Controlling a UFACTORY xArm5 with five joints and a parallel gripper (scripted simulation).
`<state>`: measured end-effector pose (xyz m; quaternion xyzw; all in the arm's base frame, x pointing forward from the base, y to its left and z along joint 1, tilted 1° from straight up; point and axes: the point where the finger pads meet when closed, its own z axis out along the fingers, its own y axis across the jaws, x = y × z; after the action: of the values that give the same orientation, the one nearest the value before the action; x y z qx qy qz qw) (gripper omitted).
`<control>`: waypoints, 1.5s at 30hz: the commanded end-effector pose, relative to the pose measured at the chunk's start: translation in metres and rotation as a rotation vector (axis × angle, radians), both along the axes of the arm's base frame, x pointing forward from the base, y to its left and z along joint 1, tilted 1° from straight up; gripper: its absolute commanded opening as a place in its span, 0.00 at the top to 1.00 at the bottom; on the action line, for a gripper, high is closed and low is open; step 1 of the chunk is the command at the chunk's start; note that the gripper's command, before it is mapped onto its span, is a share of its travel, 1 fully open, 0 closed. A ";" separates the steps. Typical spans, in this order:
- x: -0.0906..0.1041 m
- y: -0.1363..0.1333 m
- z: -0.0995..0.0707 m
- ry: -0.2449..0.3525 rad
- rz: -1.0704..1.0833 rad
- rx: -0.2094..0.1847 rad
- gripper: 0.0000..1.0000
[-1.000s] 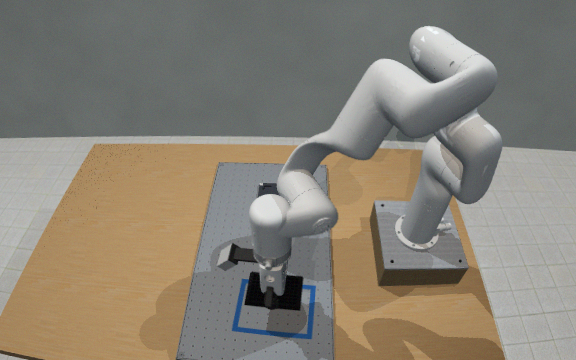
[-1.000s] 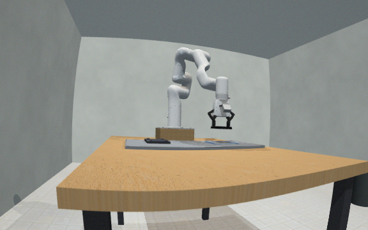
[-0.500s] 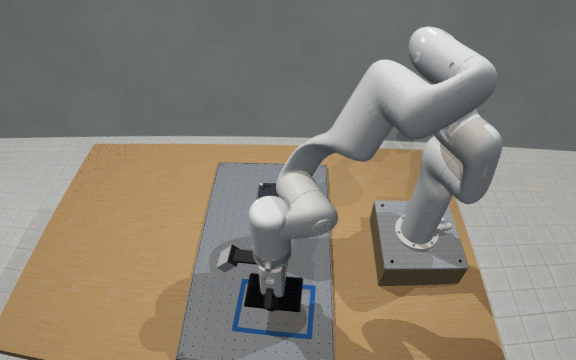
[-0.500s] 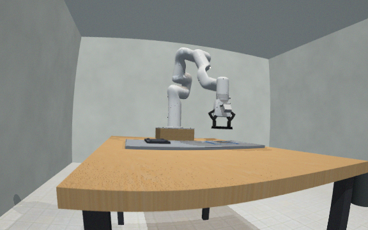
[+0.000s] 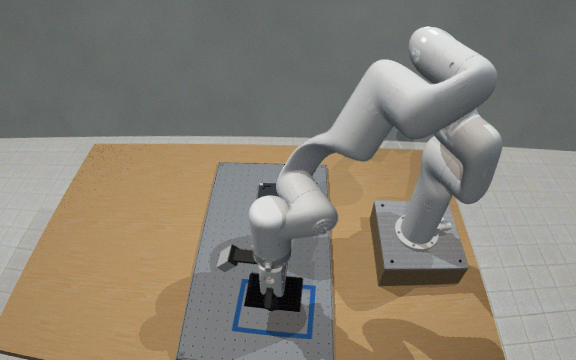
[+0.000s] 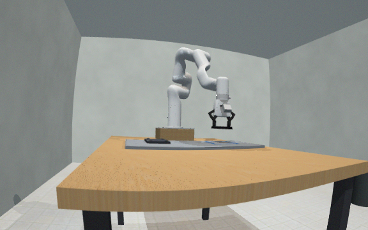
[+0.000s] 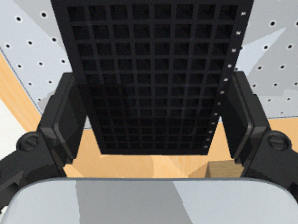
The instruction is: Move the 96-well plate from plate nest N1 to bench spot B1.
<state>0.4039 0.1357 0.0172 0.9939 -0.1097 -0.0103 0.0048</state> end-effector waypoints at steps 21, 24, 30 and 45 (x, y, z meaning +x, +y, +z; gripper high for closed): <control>0.001 0.000 -0.022 -0.003 0.000 0.001 1.00; 0.001 0.000 -0.027 -0.003 0.000 0.001 1.00; 0.000 0.000 -0.037 -0.003 0.000 0.001 1.00; 0.000 0.000 -0.059 -0.003 0.000 0.001 1.00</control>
<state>0.4024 0.1352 -0.0360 0.9939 -0.1097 -0.0104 0.0048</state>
